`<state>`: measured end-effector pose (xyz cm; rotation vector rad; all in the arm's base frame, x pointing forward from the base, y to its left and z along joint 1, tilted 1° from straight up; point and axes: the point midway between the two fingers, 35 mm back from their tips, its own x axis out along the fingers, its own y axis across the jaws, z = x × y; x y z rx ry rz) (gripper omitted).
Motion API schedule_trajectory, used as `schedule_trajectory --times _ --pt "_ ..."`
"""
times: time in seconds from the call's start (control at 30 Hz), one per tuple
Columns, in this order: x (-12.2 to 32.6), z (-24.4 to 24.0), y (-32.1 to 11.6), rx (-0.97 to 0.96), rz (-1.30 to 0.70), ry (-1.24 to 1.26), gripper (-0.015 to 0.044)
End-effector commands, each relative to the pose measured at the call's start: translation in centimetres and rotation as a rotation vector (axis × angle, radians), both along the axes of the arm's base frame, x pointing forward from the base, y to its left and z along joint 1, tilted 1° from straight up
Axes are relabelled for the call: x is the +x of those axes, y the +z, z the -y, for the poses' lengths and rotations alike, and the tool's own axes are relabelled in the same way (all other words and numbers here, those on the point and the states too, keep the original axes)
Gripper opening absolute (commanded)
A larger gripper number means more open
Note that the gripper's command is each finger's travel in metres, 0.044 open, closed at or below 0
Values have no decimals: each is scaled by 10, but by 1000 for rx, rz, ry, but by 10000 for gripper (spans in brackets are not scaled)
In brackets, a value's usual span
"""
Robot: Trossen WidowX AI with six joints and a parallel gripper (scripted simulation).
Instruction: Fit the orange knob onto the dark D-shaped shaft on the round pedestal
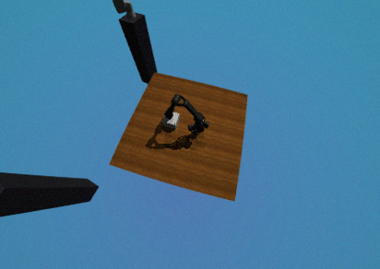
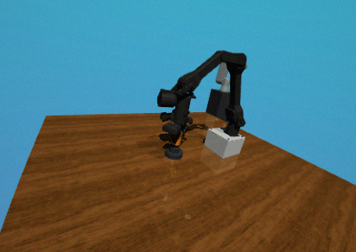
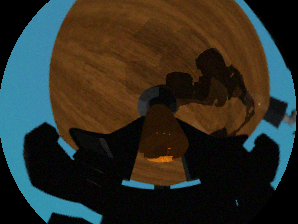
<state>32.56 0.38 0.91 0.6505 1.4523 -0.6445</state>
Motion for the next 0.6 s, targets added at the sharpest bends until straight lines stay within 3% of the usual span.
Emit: schedule_trajectory --times 0.0,0.57 --pt "0 1 0 -3 1 -3 0" --pt "3 1 4 -3 2 -3 0"
